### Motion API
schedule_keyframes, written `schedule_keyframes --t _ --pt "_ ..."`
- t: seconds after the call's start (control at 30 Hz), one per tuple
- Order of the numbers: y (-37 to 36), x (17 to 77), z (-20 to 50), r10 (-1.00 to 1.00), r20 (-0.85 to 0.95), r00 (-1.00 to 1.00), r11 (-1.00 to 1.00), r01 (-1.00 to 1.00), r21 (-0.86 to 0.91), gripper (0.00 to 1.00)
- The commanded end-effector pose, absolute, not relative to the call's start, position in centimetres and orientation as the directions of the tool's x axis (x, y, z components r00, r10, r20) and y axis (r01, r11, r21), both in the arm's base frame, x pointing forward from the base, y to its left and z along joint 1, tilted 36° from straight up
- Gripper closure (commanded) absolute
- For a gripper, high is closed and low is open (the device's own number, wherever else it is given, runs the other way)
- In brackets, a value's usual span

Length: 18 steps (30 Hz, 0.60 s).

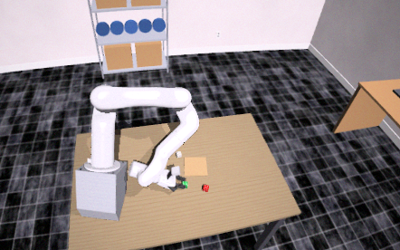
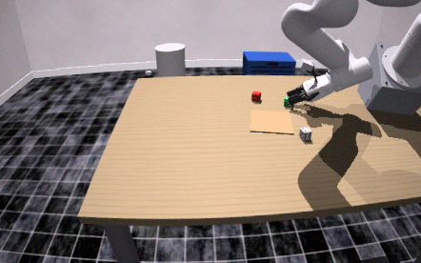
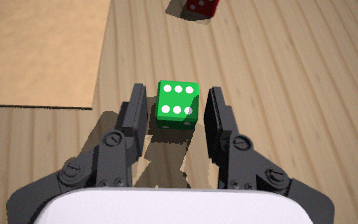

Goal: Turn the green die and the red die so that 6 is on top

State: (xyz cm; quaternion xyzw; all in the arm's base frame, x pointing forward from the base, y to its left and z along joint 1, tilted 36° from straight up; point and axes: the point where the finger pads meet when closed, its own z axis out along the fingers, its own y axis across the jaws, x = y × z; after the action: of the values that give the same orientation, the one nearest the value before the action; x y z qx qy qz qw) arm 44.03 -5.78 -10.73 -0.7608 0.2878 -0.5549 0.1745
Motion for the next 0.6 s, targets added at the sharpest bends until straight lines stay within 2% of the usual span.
schedule_keyframes --t 0.0,0.57 --pt "-5.7 42.6 -10.2 -0.631 0.744 0.218 -0.774 -0.244 -0.585 0.53" --pt "-6.2 41.4 -9.1 -0.631 0.744 0.218 -0.774 -0.244 -0.585 0.53"
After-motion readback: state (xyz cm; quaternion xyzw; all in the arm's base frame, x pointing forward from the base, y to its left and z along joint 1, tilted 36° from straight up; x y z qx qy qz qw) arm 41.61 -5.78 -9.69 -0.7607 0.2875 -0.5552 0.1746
